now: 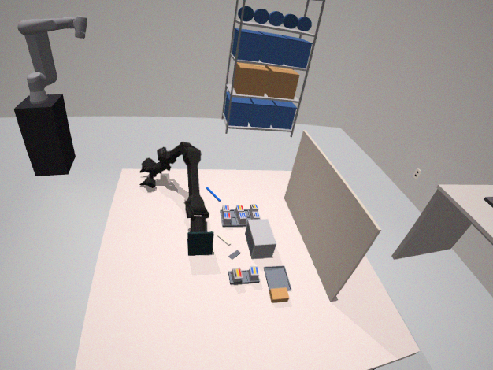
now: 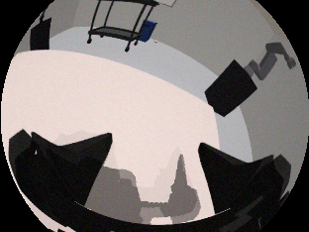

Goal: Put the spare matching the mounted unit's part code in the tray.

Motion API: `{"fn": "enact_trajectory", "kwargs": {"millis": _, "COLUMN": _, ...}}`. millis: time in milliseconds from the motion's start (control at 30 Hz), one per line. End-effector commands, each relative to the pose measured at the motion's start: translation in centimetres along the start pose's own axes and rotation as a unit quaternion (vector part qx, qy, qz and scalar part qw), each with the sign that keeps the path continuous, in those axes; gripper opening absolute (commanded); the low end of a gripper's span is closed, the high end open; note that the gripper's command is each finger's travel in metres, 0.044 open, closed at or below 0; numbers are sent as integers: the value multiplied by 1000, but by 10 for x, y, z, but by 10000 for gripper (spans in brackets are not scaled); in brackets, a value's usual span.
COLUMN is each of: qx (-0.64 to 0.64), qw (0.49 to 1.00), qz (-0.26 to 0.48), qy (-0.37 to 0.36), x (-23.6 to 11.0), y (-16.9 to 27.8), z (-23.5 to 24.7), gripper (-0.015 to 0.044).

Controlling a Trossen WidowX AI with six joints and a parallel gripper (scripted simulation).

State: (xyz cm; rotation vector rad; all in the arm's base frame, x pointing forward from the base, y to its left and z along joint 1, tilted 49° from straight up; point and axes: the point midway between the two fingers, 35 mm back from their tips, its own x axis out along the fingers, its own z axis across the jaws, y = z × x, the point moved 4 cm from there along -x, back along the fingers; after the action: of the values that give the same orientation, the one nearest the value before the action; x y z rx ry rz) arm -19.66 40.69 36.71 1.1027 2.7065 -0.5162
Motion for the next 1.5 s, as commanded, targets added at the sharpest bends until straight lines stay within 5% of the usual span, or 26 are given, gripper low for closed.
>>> {"fn": "enact_trajectory", "kwargs": {"millis": 0, "qx": 40, "qw": 998, "qz": 43, "qy": 39, "x": -33, "y": 28, "z": -18, "gripper": 440}}
{"fn": "enact_trajectory", "kwargs": {"millis": 633, "qx": 290, "qw": 890, "qz": 274, "qy": 219, "x": -217, "y": 165, "z": -35, "gripper": 440}}
{"fn": "enact_trajectory", "kwargs": {"millis": 1267, "qx": 504, "qw": 604, "qz": 460, "qy": 411, "x": -425, "y": 270, "z": 56, "gripper": 440}}
{"fn": "enact_trajectory", "kwargs": {"millis": 1467, "qx": 572, "qw": 522, "qz": 496, "qy": 392, "x": -479, "y": 288, "z": 113, "gripper": 440}}
